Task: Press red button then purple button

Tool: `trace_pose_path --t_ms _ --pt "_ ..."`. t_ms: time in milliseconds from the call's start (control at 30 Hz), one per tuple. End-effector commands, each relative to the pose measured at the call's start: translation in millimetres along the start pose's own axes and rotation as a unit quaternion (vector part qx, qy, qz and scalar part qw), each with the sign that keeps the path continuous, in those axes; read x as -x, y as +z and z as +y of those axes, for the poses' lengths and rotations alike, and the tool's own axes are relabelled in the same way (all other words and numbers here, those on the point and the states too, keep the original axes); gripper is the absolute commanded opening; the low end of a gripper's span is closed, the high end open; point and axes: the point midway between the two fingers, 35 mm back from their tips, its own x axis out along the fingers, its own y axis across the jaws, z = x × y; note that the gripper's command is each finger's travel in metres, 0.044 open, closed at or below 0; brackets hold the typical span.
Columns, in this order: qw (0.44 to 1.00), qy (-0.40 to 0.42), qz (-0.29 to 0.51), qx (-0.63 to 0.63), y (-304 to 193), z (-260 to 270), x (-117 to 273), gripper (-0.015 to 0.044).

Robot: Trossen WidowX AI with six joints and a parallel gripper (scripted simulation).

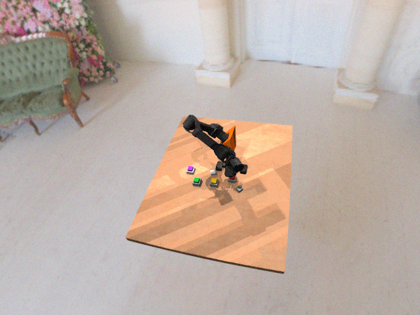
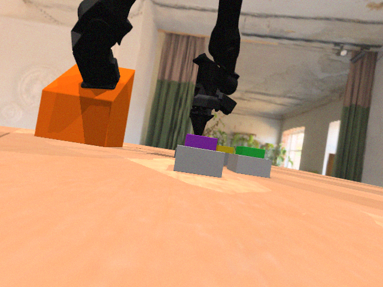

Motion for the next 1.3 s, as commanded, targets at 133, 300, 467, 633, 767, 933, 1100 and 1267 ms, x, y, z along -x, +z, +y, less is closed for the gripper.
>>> trace_pose_path --t_ms 133,300,467,633,767,933,1100,1267 --pt "1.000 -0.006 0.003 0.006 -4 -1 -15 0.0020" --pt "1.000 -0.006 0.003 0.006 -4 -1 -15 0.0020" --pt "1.000 -0.006 0.003 0.006 -4 -1 -15 0.0020" --pt "1.000 -0.006 0.003 0.006 -4 -1 -15 0.0020" --pt "1.000 -0.006 0.003 0.006 -4 -1 -15 0.0020" --pt "1.000 -0.003 0.002 0.003 -2 -1 -12 0.0020" --pt "1.000 -0.005 0.003 0.006 -3 -1 18 0.0020" --pt "1.000 -0.005 0.003 0.006 -3 -1 18 0.0020"
